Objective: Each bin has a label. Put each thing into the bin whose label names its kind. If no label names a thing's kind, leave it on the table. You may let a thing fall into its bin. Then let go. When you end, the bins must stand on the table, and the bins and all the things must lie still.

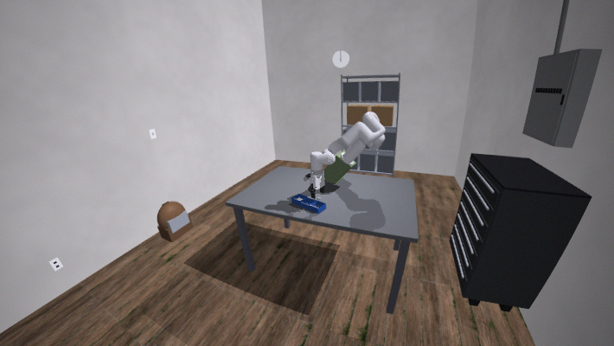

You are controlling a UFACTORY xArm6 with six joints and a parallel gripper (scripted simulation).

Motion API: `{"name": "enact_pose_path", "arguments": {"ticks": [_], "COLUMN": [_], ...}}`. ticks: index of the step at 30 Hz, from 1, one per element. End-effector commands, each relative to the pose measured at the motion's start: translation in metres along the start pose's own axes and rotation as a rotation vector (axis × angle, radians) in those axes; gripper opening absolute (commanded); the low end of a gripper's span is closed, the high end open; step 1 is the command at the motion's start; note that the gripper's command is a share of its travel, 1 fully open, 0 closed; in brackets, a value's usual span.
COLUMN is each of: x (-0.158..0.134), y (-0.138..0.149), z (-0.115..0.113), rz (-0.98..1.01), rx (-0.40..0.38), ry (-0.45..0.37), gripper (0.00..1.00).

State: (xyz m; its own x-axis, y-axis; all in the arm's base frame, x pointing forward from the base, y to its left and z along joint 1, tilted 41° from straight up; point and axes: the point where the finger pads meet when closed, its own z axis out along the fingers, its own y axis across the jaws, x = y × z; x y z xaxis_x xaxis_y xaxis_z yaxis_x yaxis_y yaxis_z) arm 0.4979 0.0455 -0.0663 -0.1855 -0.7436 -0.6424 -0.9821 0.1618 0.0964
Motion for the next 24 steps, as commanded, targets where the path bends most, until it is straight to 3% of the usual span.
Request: {"name": "enact_pose_path", "arguments": {"ticks": [1, 24], "x": [0.0, 0.0], "y": [-0.002, -0.001], "z": [-0.022, -0.106], "rz": [-0.001, -0.001], "rx": [0.004, 0.004], "ry": [0.0, 0.001], "gripper": [1.0, 1.0]}}
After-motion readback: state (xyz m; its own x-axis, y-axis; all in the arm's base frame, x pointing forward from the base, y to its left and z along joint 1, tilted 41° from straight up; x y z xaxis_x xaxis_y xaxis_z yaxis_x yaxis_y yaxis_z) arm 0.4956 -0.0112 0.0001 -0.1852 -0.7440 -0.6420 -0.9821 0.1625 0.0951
